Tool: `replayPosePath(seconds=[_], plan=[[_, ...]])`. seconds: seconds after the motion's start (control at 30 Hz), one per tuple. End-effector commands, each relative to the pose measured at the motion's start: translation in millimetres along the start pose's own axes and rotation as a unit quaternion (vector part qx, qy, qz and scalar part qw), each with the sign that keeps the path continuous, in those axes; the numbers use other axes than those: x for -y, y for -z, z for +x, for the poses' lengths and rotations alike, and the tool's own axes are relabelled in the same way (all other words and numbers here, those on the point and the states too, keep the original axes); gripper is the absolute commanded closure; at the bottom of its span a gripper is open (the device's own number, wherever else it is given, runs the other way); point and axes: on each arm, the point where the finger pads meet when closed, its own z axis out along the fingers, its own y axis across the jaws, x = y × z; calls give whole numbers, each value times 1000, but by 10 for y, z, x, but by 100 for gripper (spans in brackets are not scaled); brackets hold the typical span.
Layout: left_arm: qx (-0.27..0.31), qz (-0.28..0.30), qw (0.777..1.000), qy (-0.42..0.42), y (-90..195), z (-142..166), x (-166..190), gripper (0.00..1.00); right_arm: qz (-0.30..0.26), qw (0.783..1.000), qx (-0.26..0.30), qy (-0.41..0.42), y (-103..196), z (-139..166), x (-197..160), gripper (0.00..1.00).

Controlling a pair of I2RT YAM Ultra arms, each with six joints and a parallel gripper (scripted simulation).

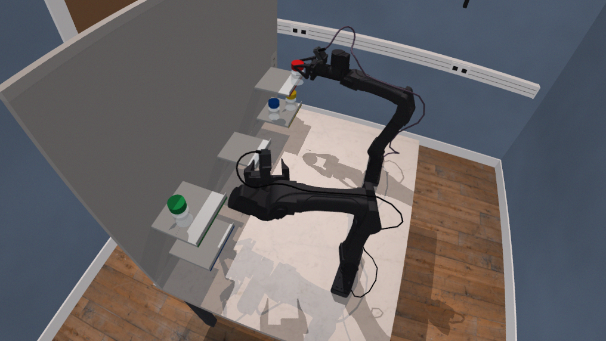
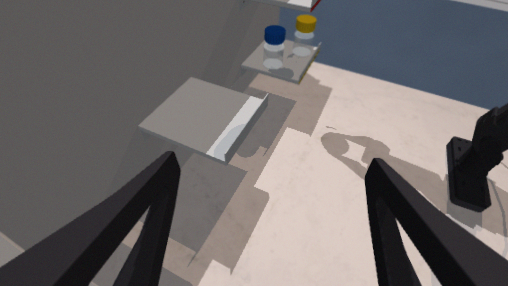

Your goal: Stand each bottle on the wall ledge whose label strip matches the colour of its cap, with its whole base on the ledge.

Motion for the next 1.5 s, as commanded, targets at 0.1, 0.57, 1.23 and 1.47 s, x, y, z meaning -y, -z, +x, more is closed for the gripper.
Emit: replayPosePath(seconds=[0.1, 0.57, 1.23, 1.47], plan=[[7, 10, 1000, -14, 13, -130, 30, 11, 3, 999, 46, 6, -173, -312, -20, 50], [7, 10, 1000, -14, 13, -130, 30, 11, 1, 999, 52, 8, -578, -322, -33, 50], [7, 10, 1000, -14, 13, -130, 30, 11, 1, 998, 55, 9, -621, -356, -41, 50], [7, 10, 1000, -14, 13, -130, 30, 11, 1, 997, 72, 10, -599, -298, -43, 50]])
